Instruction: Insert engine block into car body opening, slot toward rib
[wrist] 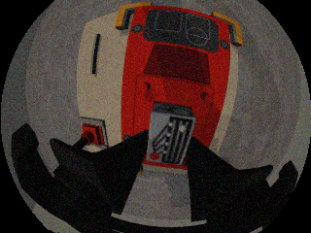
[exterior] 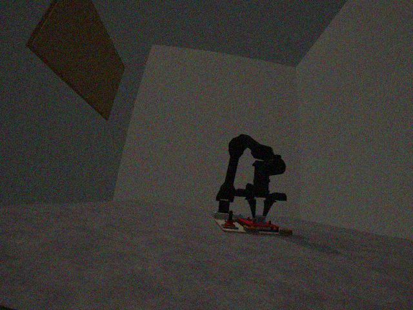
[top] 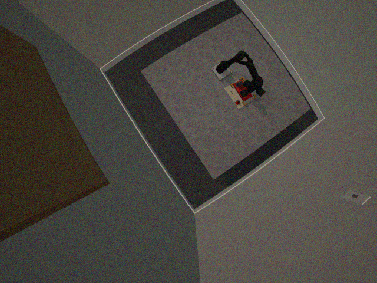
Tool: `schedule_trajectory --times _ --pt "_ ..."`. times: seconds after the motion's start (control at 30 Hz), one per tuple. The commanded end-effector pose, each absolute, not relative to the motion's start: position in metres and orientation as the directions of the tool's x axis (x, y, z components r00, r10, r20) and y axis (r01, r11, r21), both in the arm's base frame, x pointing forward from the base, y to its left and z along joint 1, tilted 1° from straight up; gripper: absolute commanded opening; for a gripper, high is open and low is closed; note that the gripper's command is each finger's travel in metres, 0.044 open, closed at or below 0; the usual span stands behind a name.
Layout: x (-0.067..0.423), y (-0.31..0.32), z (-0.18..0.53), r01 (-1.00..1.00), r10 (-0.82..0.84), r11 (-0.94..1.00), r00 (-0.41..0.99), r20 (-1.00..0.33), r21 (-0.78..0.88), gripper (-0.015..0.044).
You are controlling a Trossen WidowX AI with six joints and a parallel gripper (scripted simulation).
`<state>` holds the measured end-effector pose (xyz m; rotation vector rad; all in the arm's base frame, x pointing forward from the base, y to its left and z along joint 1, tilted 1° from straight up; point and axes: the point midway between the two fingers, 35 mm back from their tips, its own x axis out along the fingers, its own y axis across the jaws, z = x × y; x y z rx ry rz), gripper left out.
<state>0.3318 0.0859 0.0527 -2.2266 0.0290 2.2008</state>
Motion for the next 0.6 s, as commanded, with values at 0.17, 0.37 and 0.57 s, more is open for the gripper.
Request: schedule_trajectory --times 0.17,0.37,0.57 --pt "0.3319 0.086 0.0516 -0.02 -0.006 -1.0 0.012 -1.0 0.005 0.0185" --pt "0.3319 0.086 0.0516 -0.02 -0.006 -1.0 0.012 -1.0 0.005 0.0343" --pt "0.3319 0.086 0.0516 -0.02 -0.006 -1.0 0.012 -1.0 0.005 0.044"
